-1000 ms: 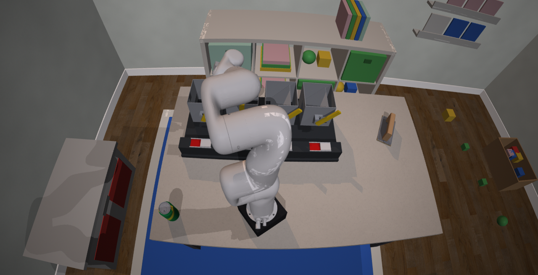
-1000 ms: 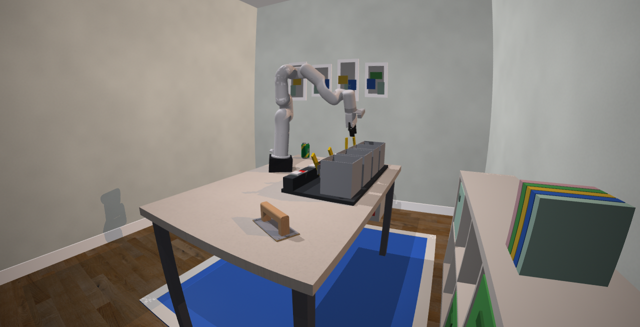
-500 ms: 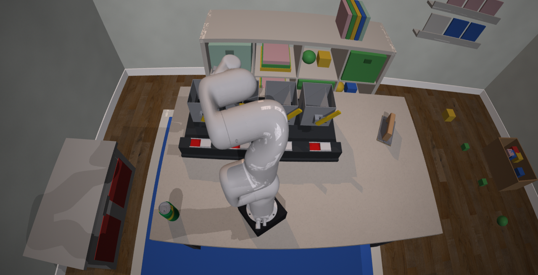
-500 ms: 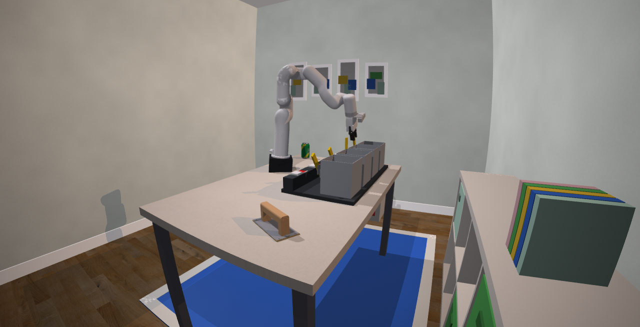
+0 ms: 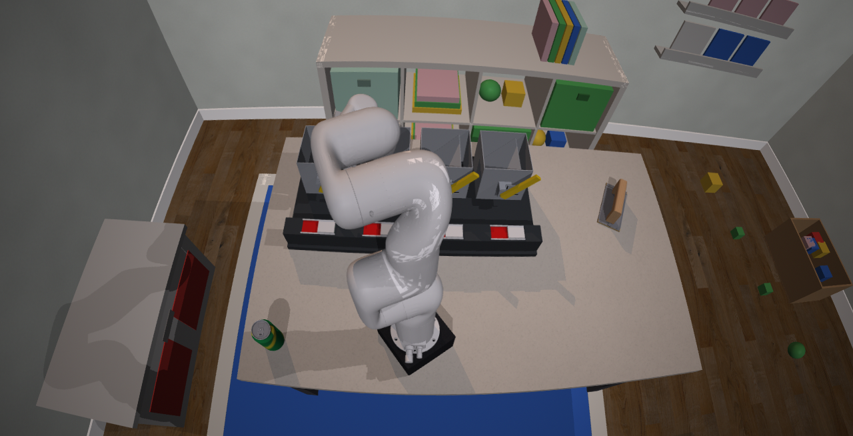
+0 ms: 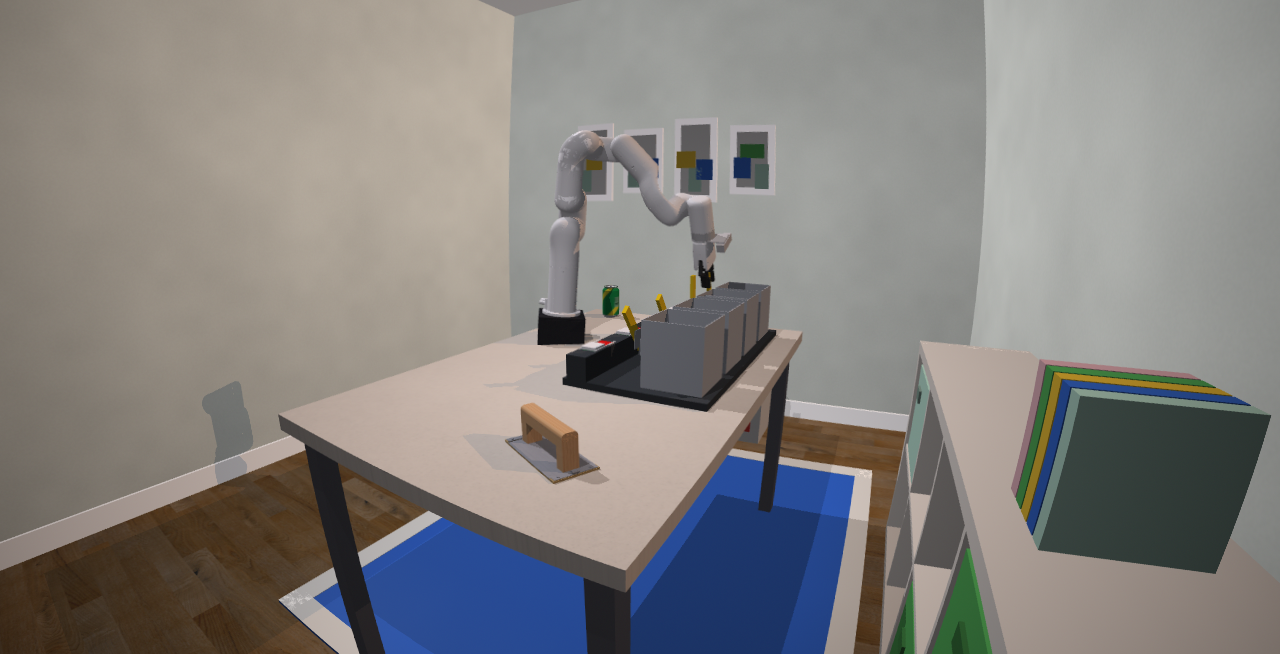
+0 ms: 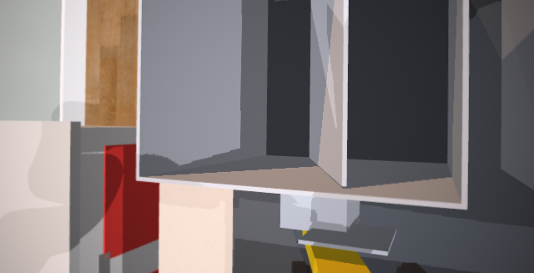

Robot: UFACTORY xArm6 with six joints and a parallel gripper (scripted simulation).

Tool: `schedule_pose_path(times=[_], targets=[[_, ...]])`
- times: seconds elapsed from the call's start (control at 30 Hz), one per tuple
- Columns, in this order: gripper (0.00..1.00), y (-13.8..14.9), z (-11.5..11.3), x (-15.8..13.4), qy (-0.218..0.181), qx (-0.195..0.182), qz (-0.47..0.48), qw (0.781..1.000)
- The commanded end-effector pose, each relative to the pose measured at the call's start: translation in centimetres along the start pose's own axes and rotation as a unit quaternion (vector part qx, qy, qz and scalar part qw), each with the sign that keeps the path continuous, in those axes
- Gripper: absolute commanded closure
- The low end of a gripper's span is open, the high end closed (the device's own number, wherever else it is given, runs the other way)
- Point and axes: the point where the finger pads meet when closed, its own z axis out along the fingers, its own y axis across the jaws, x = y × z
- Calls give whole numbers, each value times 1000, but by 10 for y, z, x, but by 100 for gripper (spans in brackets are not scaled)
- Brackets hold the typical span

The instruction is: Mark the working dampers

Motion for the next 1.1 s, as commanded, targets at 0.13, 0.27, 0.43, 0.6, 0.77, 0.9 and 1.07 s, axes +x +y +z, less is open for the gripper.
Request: schedule_pose_path(times=[0.13,0.27,0.43,0.6,0.77,0.9,1.07], targets=[[61,-1,7,2,2,1,-1,1000],[61,-1,8,2,2,1,-1,1000],[61,-1,9,2,2,1,-1,1000],[61,-1,9,2,2,1,-1,1000],[61,-1,9,2,2,1,-1,1000],[81,-1,9,2,2,1,-1,1000],[81,-1,9,2,2,1,-1,1000]])
